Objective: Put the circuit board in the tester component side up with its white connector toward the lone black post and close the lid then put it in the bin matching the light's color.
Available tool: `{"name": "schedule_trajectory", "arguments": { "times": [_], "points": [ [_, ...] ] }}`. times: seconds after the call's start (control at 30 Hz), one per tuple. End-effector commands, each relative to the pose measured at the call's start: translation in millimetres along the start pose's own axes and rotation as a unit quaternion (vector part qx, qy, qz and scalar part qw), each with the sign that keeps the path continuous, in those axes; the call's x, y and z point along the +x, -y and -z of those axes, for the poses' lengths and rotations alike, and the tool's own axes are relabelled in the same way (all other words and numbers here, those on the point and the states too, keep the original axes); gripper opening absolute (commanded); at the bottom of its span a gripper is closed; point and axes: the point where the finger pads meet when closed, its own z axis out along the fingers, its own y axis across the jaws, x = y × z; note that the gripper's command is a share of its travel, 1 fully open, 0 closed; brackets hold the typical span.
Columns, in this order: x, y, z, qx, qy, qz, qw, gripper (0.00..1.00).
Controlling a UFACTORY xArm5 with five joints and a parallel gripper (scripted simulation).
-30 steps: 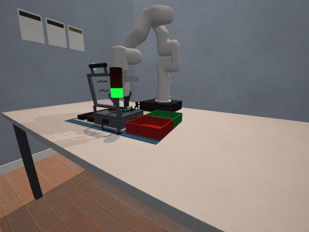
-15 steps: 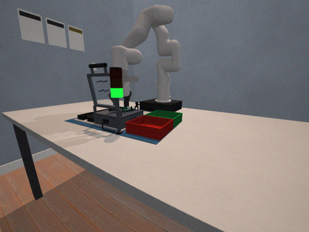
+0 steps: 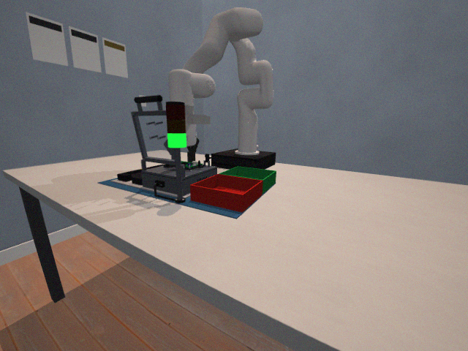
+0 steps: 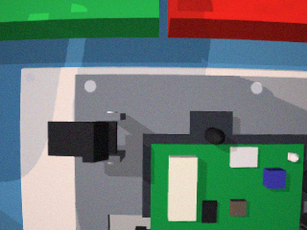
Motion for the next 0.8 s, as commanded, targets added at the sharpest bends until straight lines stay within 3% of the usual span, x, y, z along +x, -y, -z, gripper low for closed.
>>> {"name": "schedule_trajectory", "arguments": {
  "times": [0.0, 0.77],
  "points": [
    [-0.2, -1.1, 1.0, -0.001, 0.0, 0.0, 1.0, 0.79],
    [-0.2, -1.1, 4.4, -0.001, 0.0, 0.0, 1.0, 0.79]
  ]
}}
